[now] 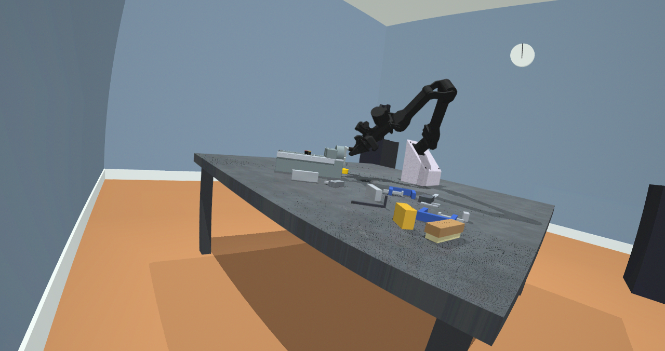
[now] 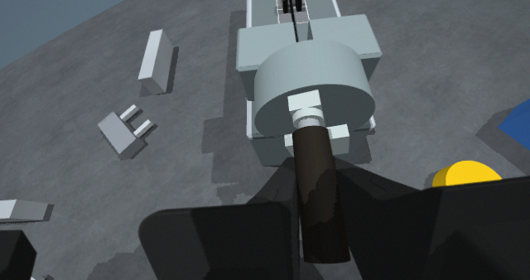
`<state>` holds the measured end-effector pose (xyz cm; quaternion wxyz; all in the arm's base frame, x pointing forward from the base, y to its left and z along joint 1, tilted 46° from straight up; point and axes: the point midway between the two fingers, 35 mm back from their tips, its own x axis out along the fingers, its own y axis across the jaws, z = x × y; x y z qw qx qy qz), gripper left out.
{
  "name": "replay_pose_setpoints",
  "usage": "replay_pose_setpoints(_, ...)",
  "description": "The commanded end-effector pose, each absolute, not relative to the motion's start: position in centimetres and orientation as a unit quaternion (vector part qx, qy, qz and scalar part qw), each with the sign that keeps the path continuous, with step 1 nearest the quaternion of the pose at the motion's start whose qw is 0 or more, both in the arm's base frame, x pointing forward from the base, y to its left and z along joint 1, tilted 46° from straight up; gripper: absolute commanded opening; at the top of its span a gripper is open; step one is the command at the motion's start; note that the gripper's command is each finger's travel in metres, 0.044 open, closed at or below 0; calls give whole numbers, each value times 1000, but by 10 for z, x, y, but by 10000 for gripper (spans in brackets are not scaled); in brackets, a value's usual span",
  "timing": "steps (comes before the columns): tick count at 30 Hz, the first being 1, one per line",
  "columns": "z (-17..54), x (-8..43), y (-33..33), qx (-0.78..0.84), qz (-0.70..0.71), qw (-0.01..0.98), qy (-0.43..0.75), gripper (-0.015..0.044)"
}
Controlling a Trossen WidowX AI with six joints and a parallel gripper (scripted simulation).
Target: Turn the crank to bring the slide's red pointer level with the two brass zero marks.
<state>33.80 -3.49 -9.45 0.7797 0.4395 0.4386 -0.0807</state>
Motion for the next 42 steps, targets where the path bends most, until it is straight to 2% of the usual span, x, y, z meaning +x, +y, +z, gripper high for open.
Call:
replay_pose_setpoints(1,-98,333,-42,439,-95,778,439,0)
replay_pose_setpoints(42,-107,328,-46,439,-95,778,439,0)
